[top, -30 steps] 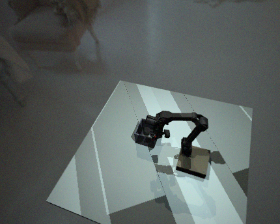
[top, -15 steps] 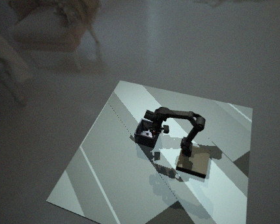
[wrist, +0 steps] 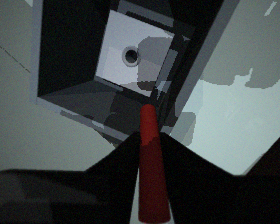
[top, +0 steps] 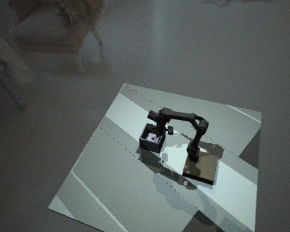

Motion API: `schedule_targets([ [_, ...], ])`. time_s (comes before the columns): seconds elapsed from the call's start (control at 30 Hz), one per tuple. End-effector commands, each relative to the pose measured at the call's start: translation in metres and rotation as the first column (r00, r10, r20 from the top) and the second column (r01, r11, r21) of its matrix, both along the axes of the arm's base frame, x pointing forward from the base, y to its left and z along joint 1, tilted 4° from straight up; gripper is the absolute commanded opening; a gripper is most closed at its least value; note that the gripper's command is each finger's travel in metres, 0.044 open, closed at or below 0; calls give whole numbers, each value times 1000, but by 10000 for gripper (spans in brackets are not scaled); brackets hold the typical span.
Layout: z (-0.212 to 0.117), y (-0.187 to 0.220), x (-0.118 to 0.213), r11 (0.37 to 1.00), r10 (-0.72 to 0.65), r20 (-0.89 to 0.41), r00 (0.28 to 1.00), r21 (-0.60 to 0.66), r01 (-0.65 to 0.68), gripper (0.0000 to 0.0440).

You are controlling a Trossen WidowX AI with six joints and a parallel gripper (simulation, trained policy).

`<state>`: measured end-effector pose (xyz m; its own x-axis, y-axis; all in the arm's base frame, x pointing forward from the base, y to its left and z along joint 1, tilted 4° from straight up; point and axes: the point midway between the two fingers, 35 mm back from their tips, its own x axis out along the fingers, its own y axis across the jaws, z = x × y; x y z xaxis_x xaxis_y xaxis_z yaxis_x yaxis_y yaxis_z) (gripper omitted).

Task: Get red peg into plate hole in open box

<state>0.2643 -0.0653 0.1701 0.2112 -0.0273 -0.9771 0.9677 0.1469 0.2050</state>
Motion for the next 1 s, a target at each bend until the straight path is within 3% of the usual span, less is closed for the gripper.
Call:
schedule_targets([
  [0.0, -3, -9, 7, 1000, 4, -1, 1000, 5, -4, 0],
  [0.97, -65, -45, 39, 998, 49, -31, 998, 28, -48, 0],
])
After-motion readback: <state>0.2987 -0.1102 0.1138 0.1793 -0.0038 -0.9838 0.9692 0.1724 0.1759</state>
